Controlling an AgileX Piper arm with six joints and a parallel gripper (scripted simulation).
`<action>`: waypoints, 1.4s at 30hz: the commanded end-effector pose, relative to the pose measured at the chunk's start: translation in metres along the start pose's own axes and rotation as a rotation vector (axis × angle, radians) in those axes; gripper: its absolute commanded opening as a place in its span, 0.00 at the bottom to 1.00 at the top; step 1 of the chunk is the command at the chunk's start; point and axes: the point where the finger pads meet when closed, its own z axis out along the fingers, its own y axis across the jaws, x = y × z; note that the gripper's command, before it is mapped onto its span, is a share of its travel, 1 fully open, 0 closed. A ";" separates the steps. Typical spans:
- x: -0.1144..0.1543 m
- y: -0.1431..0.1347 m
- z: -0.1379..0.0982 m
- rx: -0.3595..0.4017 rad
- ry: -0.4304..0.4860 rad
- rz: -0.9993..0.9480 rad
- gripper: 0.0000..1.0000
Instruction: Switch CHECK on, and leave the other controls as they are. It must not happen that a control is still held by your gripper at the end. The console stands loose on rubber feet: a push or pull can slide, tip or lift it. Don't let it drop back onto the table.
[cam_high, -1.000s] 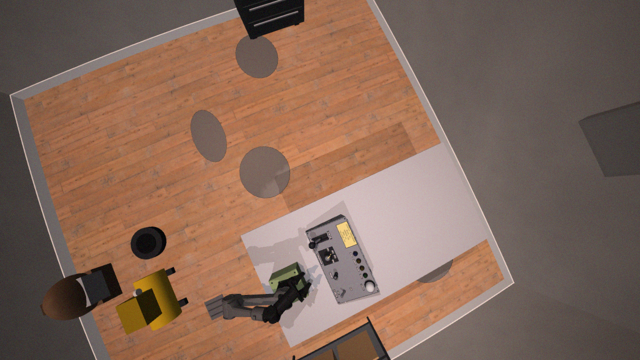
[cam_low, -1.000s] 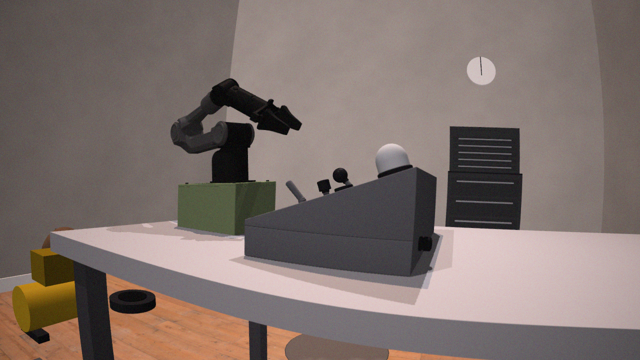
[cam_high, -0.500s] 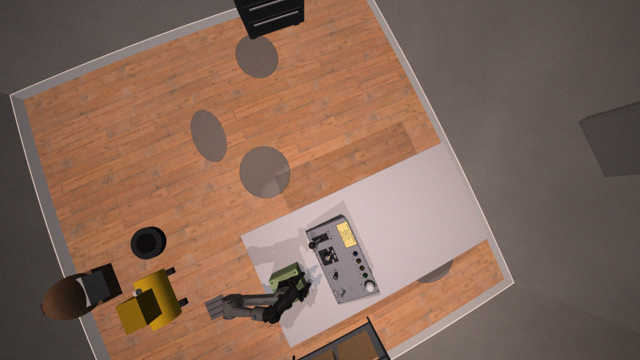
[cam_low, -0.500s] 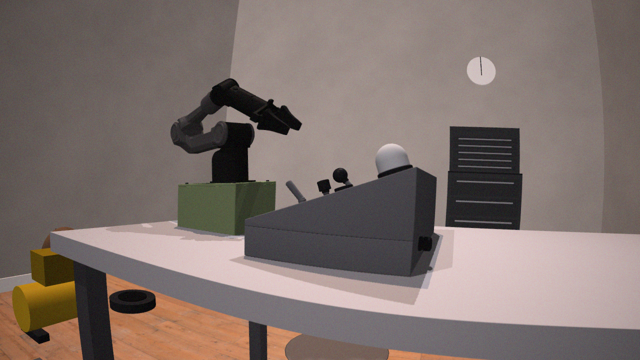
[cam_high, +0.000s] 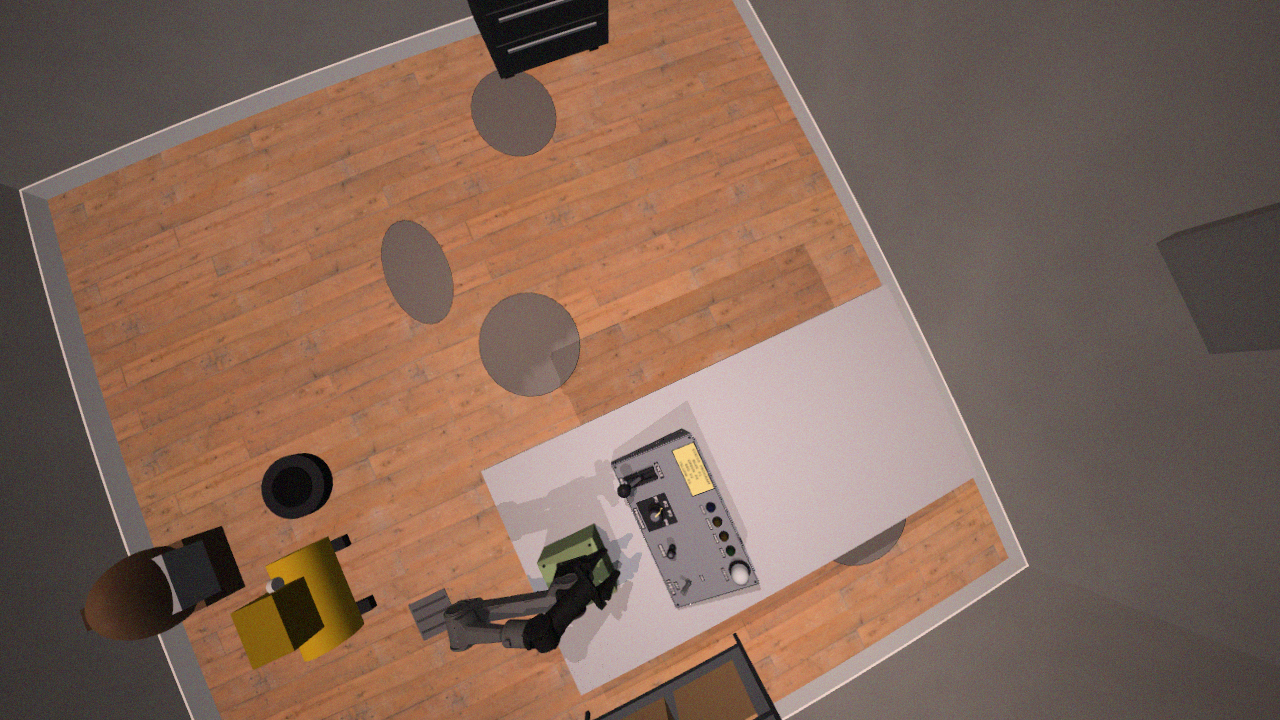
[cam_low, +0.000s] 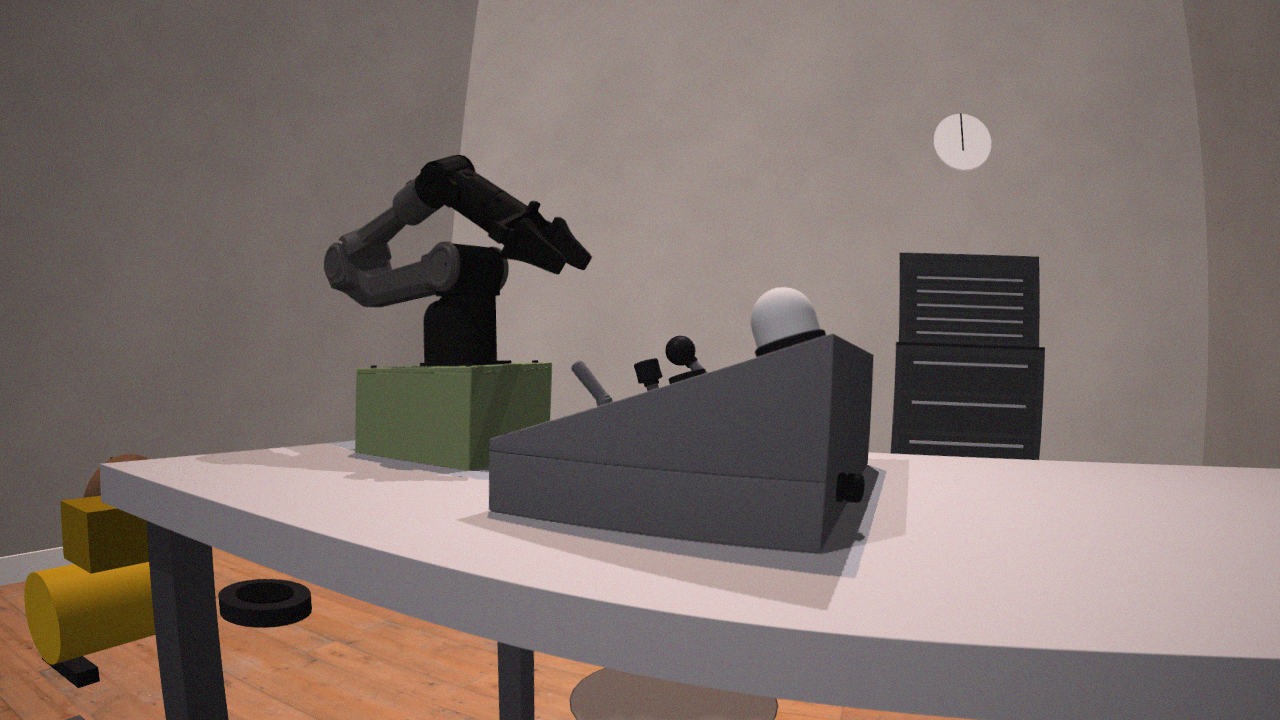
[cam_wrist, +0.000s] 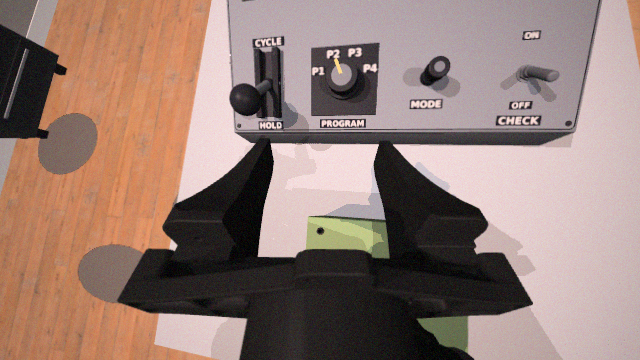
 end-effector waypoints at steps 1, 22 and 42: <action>0.005 -0.011 -0.006 0.036 0.034 -0.052 1.00; -0.047 -0.101 -0.049 0.350 -0.056 -0.316 1.00; -0.047 -0.101 -0.049 0.350 -0.056 -0.316 1.00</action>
